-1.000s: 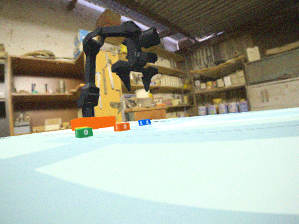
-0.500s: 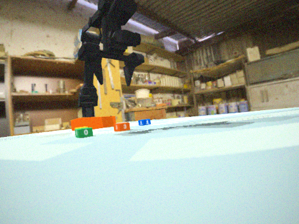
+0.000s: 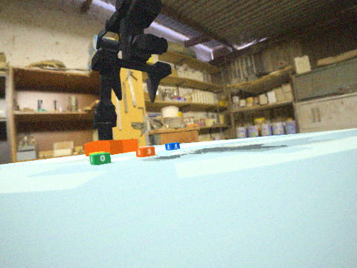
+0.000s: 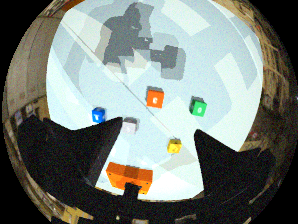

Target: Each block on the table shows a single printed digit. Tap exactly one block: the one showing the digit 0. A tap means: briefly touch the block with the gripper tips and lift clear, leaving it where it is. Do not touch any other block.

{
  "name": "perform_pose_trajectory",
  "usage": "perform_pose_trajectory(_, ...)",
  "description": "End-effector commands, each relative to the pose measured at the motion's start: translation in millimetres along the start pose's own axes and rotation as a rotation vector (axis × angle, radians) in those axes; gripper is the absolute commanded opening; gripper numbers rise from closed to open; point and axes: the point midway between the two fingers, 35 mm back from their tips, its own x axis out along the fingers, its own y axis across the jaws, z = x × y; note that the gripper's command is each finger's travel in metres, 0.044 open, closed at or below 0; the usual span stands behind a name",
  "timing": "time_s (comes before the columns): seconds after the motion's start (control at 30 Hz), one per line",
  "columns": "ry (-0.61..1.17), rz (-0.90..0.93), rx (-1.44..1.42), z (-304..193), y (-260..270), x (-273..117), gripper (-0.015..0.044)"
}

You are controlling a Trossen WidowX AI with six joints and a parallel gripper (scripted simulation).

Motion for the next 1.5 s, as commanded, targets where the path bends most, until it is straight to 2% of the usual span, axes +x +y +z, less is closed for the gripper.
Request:
perform_pose_trajectory(0.0,0.005,0.001,-0.003,0,0,1,0.04)
perform_pose_trajectory(0.1,0.005,0.0,-0.003,2,-11,1,0.04)
perform_pose_trajectory(0.27,0.005,-0.007,-0.003,1,-82,1,0.04)
perform_pose_trajectory(1.0,0.005,-0.007,-0.003,1,-85,1,0.04)
perform_pose_trajectory(1.07,0.005,-0.007,-0.003,2,-85,11,0.0348)
perform_pose_trajectory(1.23,0.005,-0.007,-0.003,1,-85,79,0.0216)
perform_pose_trajectory(1.47,0.005,-0.007,-0.003,0,-85,82,0.0032)
